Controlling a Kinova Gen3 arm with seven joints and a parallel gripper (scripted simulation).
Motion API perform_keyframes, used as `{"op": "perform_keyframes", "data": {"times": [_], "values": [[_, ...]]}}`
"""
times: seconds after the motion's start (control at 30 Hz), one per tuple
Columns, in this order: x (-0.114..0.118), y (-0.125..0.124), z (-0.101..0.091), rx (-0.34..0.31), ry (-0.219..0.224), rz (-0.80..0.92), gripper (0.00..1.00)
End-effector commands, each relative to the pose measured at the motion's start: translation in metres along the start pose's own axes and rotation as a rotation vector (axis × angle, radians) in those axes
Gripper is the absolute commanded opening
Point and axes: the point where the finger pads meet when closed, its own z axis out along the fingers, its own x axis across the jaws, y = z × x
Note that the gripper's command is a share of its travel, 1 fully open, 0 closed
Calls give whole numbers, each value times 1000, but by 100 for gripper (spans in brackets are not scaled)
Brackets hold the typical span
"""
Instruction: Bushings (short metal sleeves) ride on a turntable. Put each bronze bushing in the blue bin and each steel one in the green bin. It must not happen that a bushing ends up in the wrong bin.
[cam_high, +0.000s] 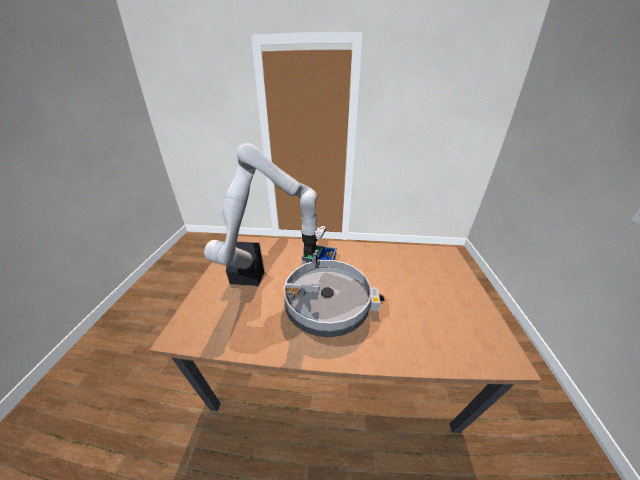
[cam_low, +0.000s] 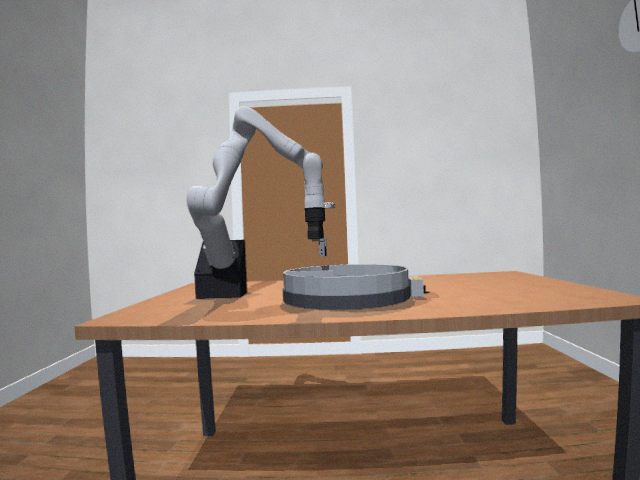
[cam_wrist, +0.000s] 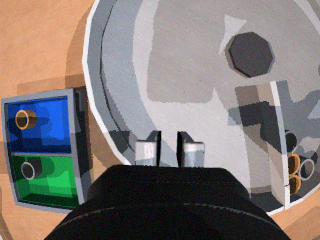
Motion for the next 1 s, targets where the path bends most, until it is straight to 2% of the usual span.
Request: {"op": "perform_keyframes", "data": {"times": [0.0, 0.13, 0.23, 0.37, 0.43, 0.47, 0.57, 0.73, 0.97], "values": [[11, 1, -2, 0, -10, 2, 40], [57, 3, 1, 0, -10, 2, 40], [57, 3, 1, 0, -10, 2, 40], [102, 4, 4, 0, -10, 2, 40], [102, 4, 4, 0, -10, 2, 40], [114, 5, 5, 0, -10, 2, 40], [114, 5, 5, 0, -10, 2, 40], [171, 7, 9, 0, -10, 2, 40], [171, 7, 9, 0, -10, 2, 40]]}}
